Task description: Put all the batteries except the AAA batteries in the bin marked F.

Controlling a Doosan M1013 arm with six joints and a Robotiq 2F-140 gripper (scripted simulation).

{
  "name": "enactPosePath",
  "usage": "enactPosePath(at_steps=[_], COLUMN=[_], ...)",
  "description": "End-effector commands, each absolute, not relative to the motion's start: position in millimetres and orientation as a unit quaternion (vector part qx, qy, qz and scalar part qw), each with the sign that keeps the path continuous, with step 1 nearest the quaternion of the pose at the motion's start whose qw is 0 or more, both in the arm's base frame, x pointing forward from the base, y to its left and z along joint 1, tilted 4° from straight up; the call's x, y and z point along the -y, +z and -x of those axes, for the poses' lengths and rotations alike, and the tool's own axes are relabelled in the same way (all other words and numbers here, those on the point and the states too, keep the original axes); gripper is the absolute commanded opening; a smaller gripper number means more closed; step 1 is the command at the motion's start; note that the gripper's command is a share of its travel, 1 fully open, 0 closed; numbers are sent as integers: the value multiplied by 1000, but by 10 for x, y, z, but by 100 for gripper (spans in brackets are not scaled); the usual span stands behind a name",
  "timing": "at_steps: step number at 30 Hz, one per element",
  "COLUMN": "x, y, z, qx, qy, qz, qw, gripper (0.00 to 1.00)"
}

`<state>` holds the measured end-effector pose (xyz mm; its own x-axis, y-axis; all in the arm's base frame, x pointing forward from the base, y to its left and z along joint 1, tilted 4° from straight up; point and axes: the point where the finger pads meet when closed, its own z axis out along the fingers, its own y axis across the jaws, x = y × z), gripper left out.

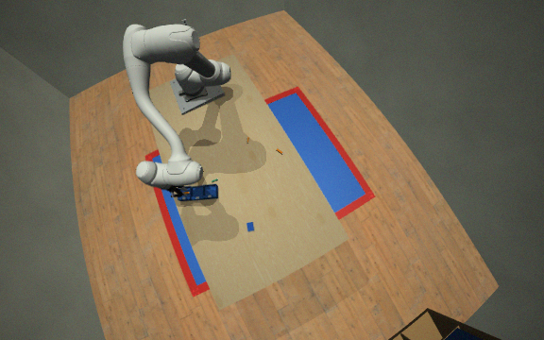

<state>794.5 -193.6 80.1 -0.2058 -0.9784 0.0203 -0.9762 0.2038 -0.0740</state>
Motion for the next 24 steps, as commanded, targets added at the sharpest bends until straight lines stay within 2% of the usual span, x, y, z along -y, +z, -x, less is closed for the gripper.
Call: enactPosePath(at_steps=[1,24], x=[1935,1927], y=[780,993], z=[-7931,-7916], qx=[-776,-776], qy=[-36,-36], qz=[629,629], qw=[15,15], gripper=[26,26])
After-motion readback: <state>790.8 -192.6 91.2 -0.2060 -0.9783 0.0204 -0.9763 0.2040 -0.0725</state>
